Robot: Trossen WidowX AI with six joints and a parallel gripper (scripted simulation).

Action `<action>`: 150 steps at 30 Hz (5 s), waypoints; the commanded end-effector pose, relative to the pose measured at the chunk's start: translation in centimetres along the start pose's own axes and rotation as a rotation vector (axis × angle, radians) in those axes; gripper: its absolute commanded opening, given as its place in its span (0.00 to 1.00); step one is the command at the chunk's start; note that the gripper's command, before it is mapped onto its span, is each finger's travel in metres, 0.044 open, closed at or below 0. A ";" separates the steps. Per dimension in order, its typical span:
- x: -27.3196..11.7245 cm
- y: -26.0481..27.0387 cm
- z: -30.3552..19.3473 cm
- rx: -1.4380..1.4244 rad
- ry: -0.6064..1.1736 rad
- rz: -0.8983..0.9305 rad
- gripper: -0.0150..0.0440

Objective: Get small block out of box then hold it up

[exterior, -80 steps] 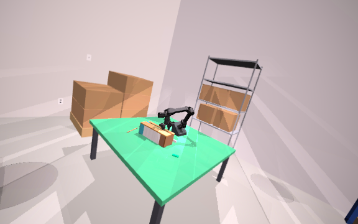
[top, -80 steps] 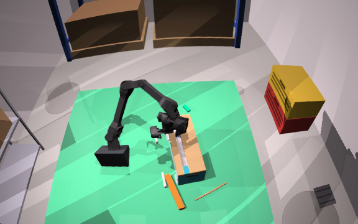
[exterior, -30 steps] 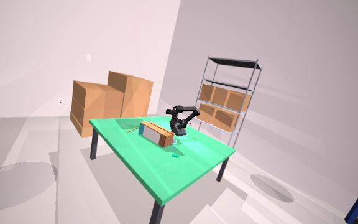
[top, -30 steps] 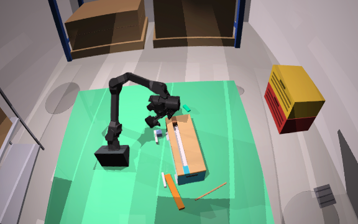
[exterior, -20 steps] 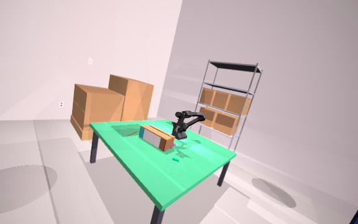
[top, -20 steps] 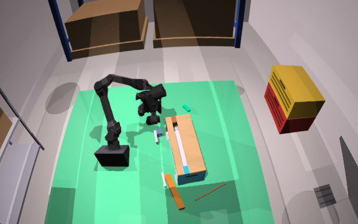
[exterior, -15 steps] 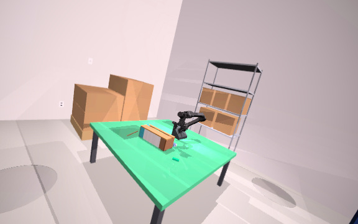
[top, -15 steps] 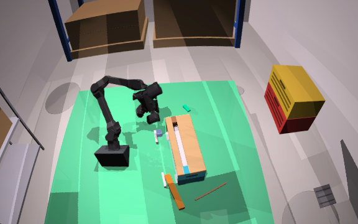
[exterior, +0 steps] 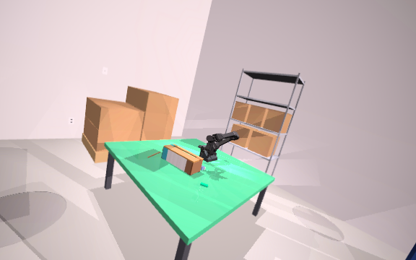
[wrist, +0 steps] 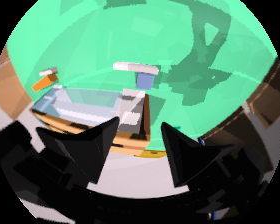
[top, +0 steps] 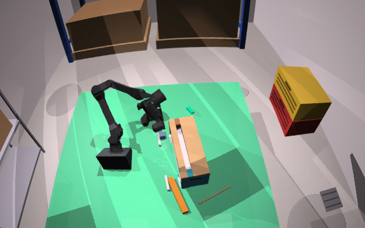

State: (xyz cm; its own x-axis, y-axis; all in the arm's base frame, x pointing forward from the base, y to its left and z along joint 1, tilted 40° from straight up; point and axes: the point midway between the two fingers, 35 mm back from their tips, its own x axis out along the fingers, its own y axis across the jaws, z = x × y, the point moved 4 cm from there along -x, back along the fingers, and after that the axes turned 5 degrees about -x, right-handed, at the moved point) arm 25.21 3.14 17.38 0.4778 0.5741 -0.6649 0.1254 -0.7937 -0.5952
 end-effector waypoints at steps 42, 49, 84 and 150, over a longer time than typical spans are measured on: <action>9.0 -0.5 4.2 0.011 0.009 -0.008 0.74; 9.6 -0.6 4.6 0.011 0.010 -0.010 0.69; 3.5 0.0 2.1 0.263 -0.003 -0.010 0.25; -1.0 2.4 2.2 2.913 -0.107 0.041 0.25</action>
State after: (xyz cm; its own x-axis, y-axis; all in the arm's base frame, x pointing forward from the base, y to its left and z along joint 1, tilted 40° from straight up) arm 23.12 1.39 15.34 0.4327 0.6308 -0.6441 -0.4601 0.7689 0.4439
